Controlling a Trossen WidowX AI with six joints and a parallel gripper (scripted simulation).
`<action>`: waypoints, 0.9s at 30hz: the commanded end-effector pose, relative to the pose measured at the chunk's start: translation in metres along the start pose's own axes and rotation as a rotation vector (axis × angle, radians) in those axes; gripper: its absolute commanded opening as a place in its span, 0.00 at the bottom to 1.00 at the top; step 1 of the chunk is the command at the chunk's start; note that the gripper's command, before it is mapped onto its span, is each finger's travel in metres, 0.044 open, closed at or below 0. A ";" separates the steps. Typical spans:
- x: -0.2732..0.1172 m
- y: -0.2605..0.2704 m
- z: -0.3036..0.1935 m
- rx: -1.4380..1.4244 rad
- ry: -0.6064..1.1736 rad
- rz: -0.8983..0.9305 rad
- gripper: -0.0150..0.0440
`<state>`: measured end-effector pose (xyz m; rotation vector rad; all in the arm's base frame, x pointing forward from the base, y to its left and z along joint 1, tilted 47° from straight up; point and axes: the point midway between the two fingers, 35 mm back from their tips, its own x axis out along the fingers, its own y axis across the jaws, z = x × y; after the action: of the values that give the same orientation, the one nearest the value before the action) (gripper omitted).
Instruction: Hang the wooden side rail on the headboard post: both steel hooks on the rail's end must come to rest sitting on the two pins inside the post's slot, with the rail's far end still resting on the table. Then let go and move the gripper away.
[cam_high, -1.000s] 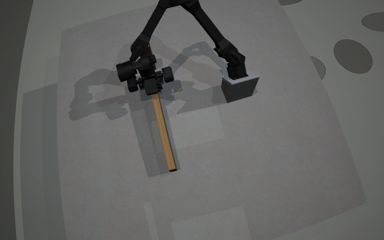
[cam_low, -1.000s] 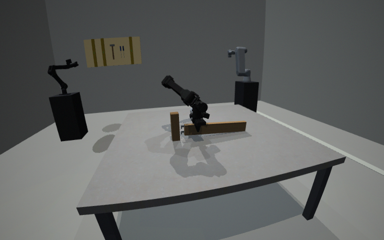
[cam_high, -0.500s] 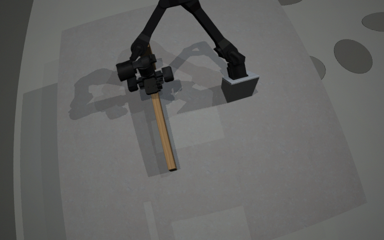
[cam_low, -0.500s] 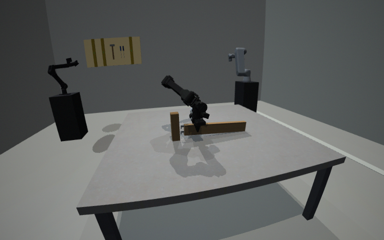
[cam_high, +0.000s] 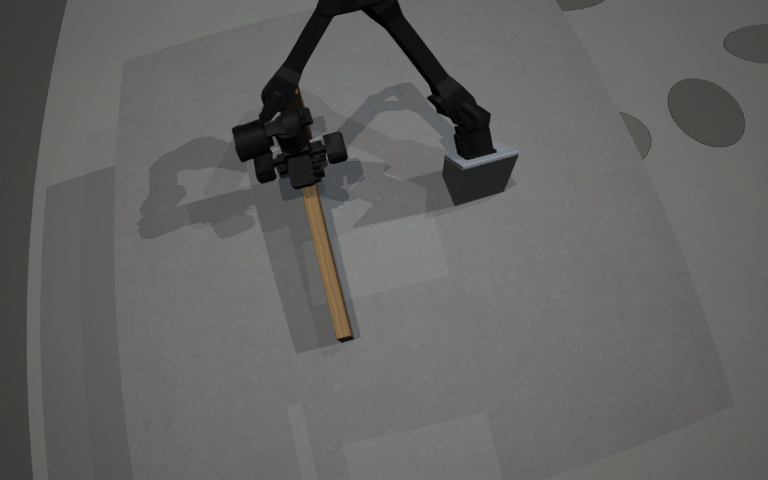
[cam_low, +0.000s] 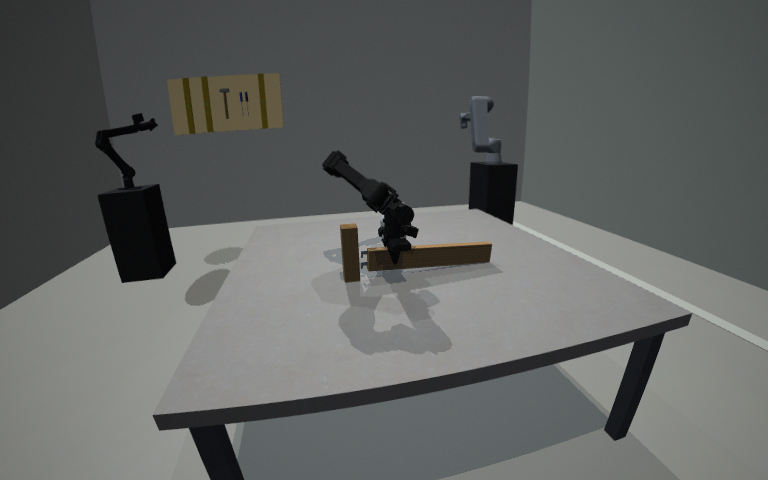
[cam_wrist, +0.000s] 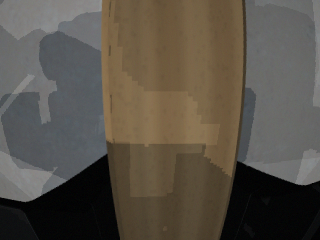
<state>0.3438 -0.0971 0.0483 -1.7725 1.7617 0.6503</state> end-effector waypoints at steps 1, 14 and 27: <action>-0.003 -0.001 0.000 -0.006 0.002 -0.009 0.25; -0.003 -0.002 -0.002 -0.006 0.002 -0.009 0.25; -0.003 -0.001 -0.003 -0.006 0.002 -0.009 0.25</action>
<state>0.3436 -0.0988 0.0503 -1.7724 1.7615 0.6499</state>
